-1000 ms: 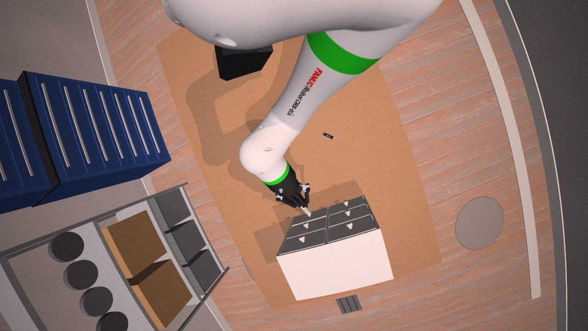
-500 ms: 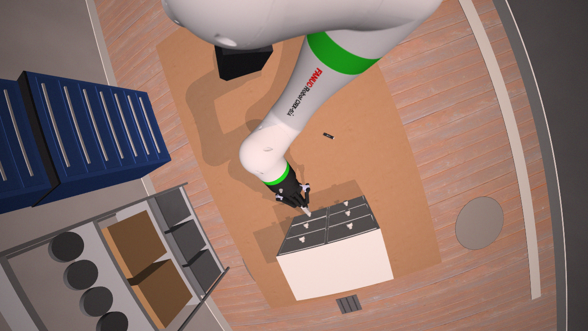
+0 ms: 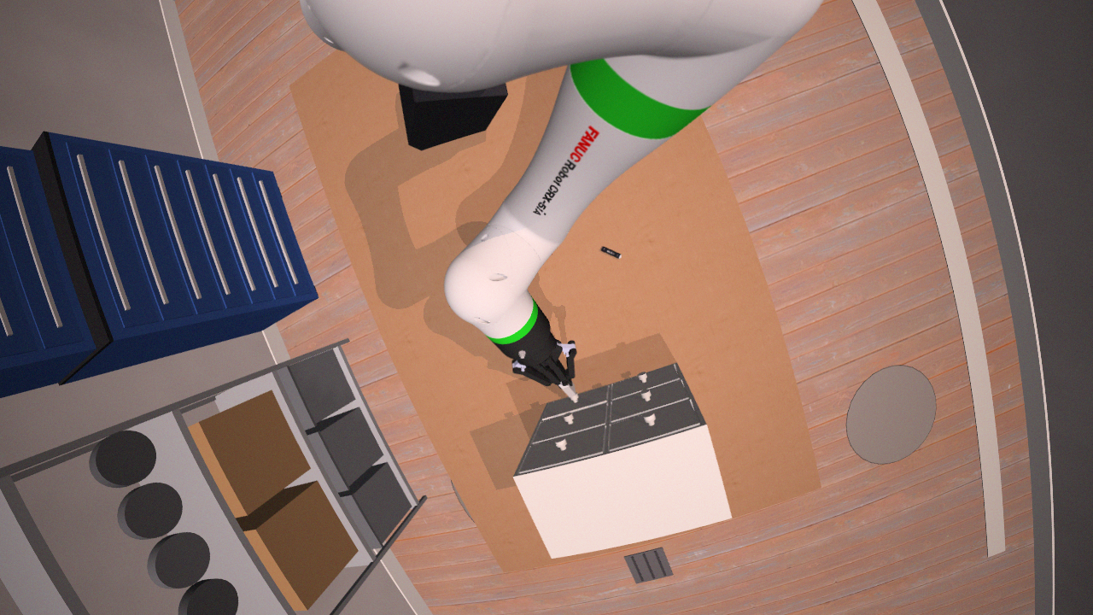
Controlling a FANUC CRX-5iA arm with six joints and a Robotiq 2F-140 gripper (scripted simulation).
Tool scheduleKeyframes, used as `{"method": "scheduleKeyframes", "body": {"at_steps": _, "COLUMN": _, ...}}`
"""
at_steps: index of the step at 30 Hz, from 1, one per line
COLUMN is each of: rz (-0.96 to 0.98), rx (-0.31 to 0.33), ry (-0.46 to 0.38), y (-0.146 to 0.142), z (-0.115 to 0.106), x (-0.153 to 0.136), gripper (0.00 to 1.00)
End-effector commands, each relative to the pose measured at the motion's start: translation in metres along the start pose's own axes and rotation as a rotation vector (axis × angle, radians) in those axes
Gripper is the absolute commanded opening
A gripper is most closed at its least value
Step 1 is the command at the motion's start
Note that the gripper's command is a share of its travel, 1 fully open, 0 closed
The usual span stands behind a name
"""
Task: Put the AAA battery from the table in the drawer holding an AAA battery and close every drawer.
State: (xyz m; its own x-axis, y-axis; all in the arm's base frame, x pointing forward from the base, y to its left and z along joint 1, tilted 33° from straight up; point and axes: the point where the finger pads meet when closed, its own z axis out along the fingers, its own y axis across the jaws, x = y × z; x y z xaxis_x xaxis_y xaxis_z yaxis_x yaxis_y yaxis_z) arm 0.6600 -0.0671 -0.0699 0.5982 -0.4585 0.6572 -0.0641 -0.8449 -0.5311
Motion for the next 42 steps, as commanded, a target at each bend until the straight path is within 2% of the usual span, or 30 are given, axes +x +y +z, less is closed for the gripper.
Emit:
{"method": "scheduleKeyframes", "body": {"at_steps": 1, "rz": 0.000, "rx": 0.000, "ry": 0.000, "y": 0.000, "z": 0.000, "x": 0.000, "gripper": 0.00}}
{"method": "scheduleKeyframes", "body": {"at_steps": 22, "rz": 0.000, "rx": 0.000, "ry": 0.000, "y": 0.000, "z": -0.001, "x": -0.001, "gripper": 0.00}}
{"method": "scheduleKeyframes", "body": {"at_steps": 27, "rz": 0.000, "rx": 0.000, "ry": 0.000, "y": 0.000, "z": -0.007, "x": -0.007, "gripper": 0.00}}
{"method": "scheduleKeyframes", "body": {"at_steps": 35, "rz": 0.000, "rx": 0.000, "ry": 0.000, "y": 0.000, "z": -0.033, "x": -0.032, "gripper": 0.00}}
{"method": "scheduleKeyframes", "body": {"at_steps": 42, "rz": 0.000, "rx": 0.000, "ry": 0.000, "y": 0.000, "z": -0.039, "x": -0.034, "gripper": 0.00}}
